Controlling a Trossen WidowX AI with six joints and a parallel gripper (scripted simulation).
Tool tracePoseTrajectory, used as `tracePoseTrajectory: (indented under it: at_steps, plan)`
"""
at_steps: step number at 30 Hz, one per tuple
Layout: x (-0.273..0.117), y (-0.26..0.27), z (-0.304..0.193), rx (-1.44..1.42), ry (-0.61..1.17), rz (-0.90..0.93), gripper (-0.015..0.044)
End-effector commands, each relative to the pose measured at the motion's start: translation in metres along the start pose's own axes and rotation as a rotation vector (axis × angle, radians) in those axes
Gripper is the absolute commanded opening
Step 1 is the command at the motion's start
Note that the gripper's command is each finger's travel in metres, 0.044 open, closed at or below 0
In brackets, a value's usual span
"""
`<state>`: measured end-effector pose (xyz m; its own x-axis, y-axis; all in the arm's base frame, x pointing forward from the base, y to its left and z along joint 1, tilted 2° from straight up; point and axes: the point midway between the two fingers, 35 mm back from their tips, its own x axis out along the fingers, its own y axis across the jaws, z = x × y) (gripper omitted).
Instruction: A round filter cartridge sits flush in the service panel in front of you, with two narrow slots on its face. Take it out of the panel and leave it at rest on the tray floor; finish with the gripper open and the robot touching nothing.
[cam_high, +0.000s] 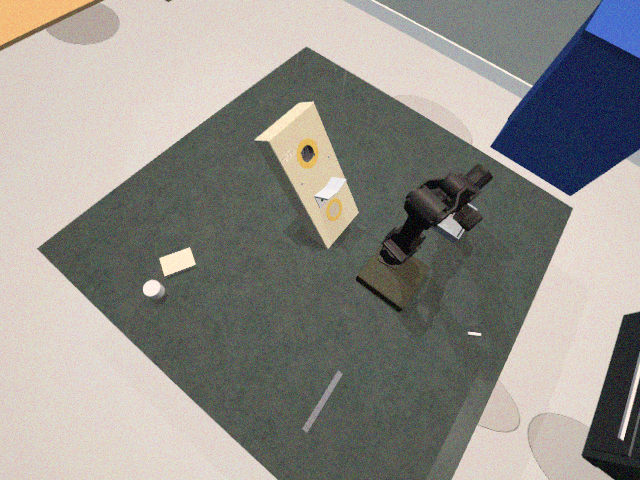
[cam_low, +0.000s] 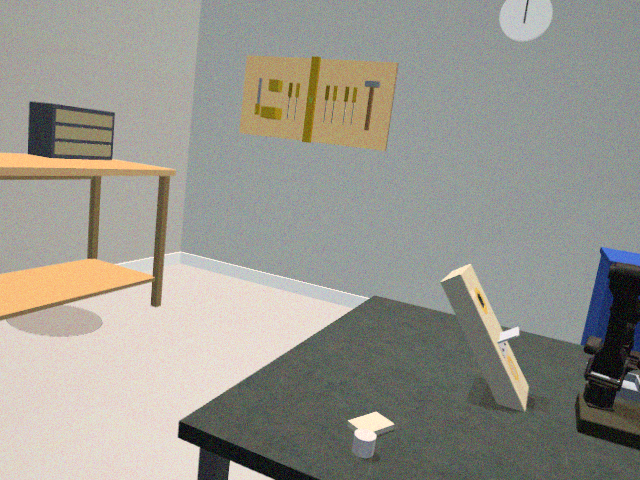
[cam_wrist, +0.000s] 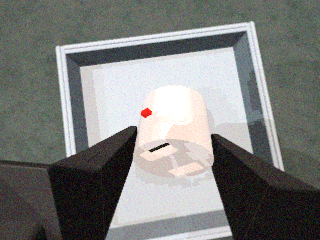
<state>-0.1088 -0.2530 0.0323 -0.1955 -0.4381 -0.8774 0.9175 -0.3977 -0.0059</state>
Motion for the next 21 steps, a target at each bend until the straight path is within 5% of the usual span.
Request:
tracePoseTrajectory:
  at_steps: [1, 17, 21]
  plan:
    - [0.0038, -0.0004, -0.0023, 0.004, -0.007, -0.003, 0.0]
    - [0.0014, 0.0, -0.0017, 0.0, 0.002, 0.0, 0.042]
    - [-0.0002, 0.0, -0.0003, 0.0, 0.002, 0.0, 0.044]
